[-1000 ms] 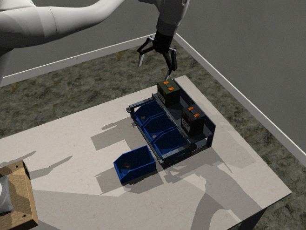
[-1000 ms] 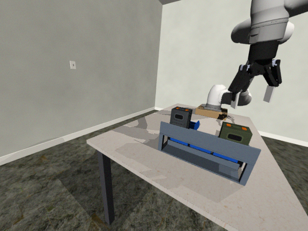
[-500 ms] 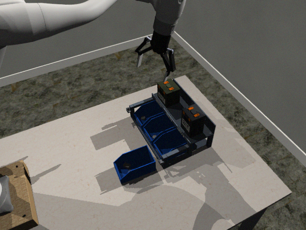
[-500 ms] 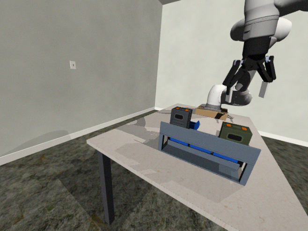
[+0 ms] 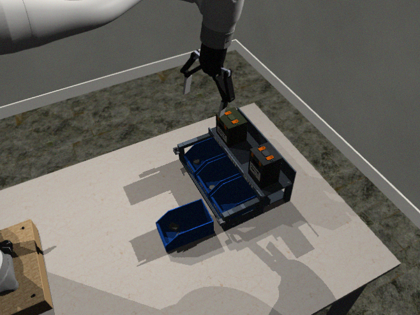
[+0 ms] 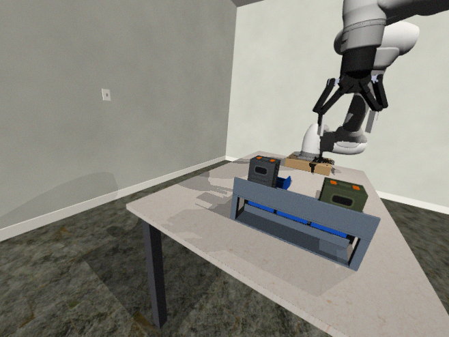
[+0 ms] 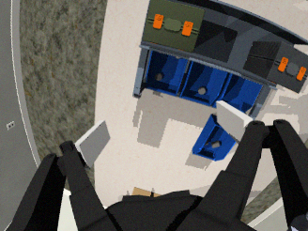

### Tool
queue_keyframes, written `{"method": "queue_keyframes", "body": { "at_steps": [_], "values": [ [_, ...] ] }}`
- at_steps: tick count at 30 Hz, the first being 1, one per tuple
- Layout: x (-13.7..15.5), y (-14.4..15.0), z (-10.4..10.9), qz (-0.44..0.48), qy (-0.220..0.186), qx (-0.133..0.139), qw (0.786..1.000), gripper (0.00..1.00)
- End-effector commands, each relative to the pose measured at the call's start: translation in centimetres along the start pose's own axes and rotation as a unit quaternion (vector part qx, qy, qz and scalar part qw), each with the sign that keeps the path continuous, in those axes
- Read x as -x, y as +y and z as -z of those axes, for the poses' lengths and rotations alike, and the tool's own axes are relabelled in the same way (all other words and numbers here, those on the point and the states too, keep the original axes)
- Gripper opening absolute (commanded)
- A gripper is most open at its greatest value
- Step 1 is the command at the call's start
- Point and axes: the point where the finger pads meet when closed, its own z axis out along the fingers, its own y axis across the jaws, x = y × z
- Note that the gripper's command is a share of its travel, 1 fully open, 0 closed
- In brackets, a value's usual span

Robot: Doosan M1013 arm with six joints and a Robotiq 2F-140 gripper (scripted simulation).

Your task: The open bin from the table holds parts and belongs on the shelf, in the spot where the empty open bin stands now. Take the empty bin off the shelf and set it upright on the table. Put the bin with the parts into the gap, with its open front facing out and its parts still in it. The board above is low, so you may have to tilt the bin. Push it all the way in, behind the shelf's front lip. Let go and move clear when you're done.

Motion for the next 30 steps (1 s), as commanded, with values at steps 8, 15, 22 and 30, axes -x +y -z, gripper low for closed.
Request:
{"method": "queue_keyframes", "body": {
  "at_steps": [8, 15, 22, 30],
  "values": [
    [5.7, 1.3, 1.8, -0.066, 0.021, 0.021, 0.997, 1.0],
    [9.2, 2.0, 2.6, -0.106, 0.034, 0.033, 0.993, 1.0],
    [14.8, 2.7, 3.3, -0.165, 0.055, 0.051, 0.983, 1.0],
    [19.0, 3.1, 3.2, -0.195, 0.073, 0.067, 0.976, 1.0]
  ]
}}
